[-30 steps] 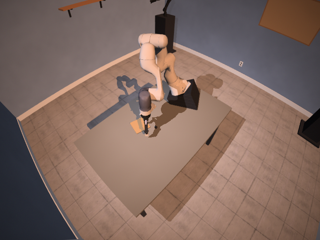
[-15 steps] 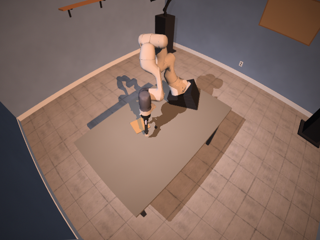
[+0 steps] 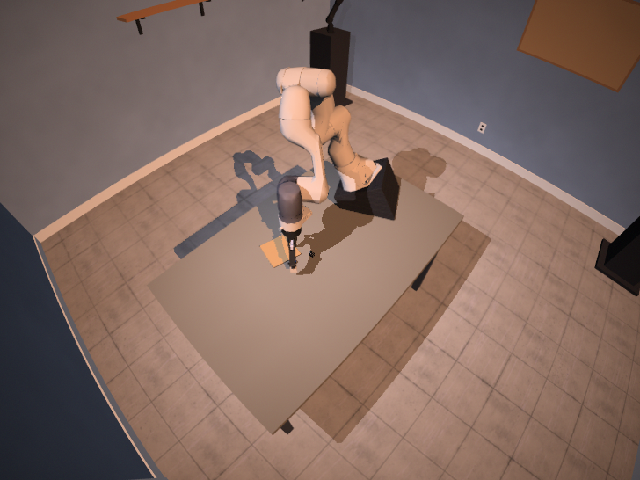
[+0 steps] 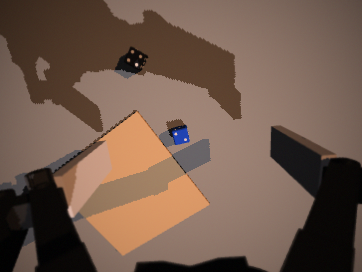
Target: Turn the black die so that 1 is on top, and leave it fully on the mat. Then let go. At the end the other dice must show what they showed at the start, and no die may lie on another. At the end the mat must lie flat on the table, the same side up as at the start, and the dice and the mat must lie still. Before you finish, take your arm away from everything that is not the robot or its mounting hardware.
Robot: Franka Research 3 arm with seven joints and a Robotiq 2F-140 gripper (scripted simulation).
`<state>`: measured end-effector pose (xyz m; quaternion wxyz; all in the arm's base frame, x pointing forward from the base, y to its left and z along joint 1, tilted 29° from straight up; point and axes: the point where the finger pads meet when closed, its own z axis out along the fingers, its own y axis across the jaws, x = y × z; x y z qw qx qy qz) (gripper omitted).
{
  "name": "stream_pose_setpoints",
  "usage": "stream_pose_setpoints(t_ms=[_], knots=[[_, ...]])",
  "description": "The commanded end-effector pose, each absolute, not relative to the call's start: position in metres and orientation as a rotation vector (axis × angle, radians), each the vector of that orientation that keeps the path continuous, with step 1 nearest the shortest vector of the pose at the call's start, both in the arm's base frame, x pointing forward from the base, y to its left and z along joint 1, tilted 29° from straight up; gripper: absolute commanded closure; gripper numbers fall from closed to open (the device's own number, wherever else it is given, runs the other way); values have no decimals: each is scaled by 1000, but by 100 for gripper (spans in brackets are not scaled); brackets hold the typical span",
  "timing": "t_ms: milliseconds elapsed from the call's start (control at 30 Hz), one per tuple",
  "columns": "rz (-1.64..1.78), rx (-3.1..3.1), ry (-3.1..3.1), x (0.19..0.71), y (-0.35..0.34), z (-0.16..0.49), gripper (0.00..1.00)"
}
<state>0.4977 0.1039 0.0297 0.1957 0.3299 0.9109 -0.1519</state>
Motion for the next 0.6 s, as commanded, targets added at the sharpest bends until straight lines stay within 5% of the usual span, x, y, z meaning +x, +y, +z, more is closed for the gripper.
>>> stream_pose_setpoints(t_ms=[0, 567], knots=[[-428, 931, 2549, 498, 103, 30, 0], [-428, 931, 2549, 491, 105, 27, 0]])
